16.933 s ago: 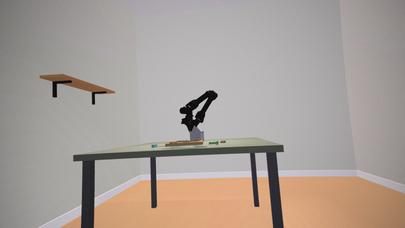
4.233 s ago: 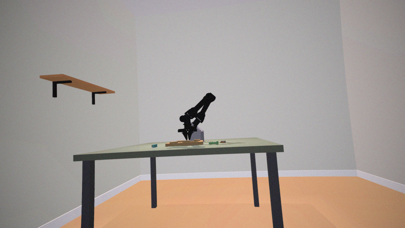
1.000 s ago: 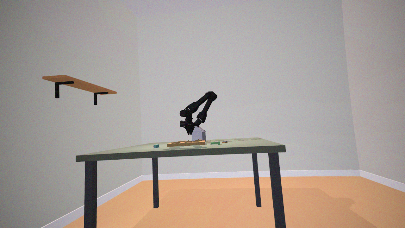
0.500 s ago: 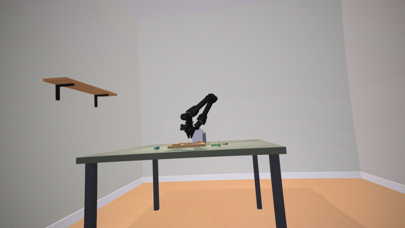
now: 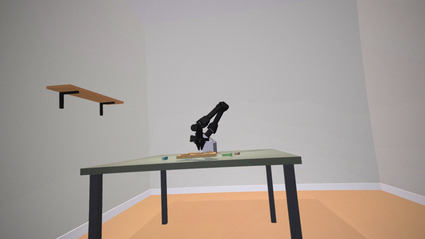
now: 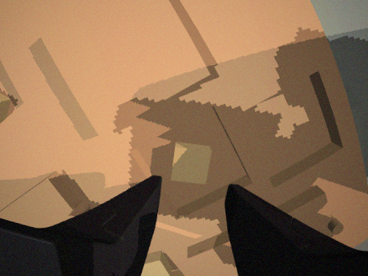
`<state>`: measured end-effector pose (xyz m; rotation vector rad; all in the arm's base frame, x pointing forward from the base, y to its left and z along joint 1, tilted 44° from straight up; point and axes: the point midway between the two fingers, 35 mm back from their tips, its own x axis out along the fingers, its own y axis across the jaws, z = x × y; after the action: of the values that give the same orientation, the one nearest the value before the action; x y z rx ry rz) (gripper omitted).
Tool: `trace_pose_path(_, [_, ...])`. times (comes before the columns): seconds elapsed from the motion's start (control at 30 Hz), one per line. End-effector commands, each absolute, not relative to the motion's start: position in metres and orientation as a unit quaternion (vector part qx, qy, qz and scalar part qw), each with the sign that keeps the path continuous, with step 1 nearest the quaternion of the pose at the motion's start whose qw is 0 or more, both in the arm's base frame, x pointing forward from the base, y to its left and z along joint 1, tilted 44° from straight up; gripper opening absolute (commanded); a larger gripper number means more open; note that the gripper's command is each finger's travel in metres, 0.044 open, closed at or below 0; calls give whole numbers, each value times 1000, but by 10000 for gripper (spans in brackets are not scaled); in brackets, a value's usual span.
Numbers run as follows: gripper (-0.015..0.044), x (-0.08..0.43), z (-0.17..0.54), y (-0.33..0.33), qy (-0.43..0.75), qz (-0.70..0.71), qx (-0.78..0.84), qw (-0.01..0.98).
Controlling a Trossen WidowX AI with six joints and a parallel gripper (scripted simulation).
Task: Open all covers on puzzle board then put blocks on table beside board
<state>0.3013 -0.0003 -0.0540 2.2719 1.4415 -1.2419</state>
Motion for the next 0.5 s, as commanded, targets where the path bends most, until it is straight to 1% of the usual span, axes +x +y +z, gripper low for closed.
trace_pose_path(0.0, [144,302,-54,1,484,-416,765,86])
trace_pose_path(0.47, [144,302,-56,3,484,-416,765,86])
